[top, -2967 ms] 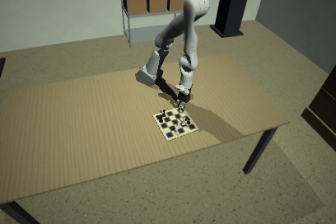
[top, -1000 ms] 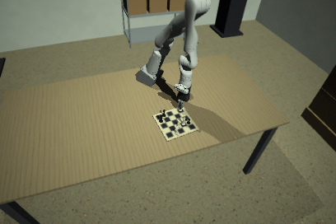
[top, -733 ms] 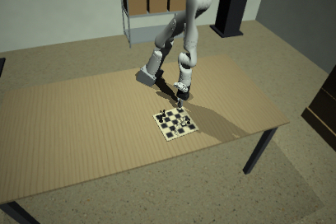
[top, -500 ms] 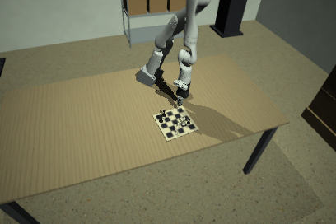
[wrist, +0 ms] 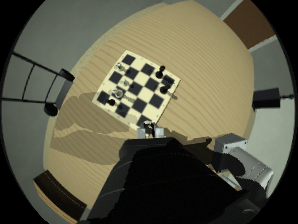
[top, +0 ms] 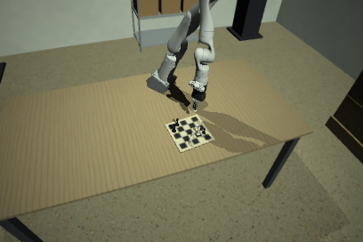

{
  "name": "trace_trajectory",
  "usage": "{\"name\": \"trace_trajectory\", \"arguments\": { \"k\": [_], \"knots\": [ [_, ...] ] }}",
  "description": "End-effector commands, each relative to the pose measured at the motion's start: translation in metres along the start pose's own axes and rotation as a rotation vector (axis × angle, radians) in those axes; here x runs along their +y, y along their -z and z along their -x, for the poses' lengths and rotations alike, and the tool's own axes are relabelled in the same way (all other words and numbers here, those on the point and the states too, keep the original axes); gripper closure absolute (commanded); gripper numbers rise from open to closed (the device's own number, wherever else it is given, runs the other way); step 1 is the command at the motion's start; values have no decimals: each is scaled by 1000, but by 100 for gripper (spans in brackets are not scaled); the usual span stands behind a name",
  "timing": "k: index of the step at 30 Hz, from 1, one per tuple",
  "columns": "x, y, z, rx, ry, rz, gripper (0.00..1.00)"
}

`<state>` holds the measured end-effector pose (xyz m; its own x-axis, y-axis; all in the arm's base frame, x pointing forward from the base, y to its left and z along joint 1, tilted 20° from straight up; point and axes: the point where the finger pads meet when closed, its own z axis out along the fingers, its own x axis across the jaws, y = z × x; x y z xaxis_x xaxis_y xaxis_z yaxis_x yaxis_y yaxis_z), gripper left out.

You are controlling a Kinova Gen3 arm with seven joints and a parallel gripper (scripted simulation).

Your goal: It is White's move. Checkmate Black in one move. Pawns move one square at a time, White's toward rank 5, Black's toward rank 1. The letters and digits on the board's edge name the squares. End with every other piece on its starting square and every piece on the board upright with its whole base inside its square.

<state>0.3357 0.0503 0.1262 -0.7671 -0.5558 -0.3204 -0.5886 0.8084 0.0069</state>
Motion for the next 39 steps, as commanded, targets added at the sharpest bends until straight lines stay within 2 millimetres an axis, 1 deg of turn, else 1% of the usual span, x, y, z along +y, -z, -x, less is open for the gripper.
{"name": "trace_trajectory", "arguments": {
  "k": [1, 3, 9, 14, 30, 33, 35, 37, 39],
  "knots": [
    [2, 11, 9, -20, 14, -6, 100],
    [2, 11, 9, -20, 14, -6, 100],
    [2, 21, 9, -20, 14, -6, 100],
    [2, 26, 9, -20, 14, -6, 100],
    [1, 27, 9, -20, 12, -6, 100],
    [-6, 27, 13, -18, -18, -4, 100],
    [-18, 26, 19, -16, -61, -2, 100],
    [-18, 26, 19, -16, -61, -2, 100],
    [-37, 26, 27, -14, -124, 1, 100]
  ]
}}
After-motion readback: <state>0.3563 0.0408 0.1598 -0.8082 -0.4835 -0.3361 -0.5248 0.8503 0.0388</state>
